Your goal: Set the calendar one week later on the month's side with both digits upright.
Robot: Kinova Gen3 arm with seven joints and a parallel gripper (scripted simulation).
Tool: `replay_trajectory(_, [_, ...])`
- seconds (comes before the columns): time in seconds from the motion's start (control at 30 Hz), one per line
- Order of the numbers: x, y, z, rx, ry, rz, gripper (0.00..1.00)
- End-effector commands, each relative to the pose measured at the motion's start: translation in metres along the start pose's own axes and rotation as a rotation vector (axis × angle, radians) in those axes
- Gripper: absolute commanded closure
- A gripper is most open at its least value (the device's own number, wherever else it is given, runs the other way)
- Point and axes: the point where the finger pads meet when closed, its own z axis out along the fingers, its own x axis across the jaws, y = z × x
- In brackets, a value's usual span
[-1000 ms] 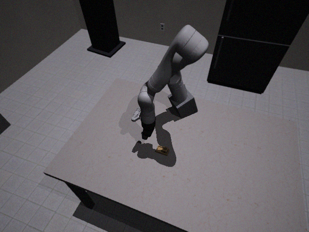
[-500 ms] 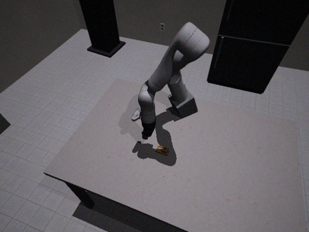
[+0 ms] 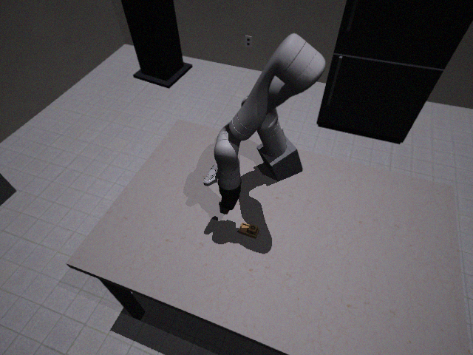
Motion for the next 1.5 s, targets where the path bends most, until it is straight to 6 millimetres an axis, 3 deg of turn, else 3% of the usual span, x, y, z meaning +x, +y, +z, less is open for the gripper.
replay_trajectory(0.0, [-0.002, 0.021, -0.001, -0.001, -0.002, -0.026, 0.43])
replay_trajectory(0.07, [-0.001, 0.037, -0.003, -0.002, -0.001, -0.026, 0.43])
replay_trajectory(0.13, [-0.001, 0.037, -0.003, -0.002, -0.001, -0.026, 0.43])
replay_trajectory(0.3, [0.003, 0.072, -0.007, 0.001, -0.003, -0.025, 0.43])
replay_trajectory(0.4, [0.004, 0.08, -0.008, 0.002, -0.004, -0.024, 0.43])
replay_trajectory(1.03, [0.004, 0.081, -0.007, 0.002, -0.004, -0.024, 0.43])
replay_trajectory(1.47, [0.004, 0.081, 0.007, 0.002, -0.004, -0.024, 0.43])
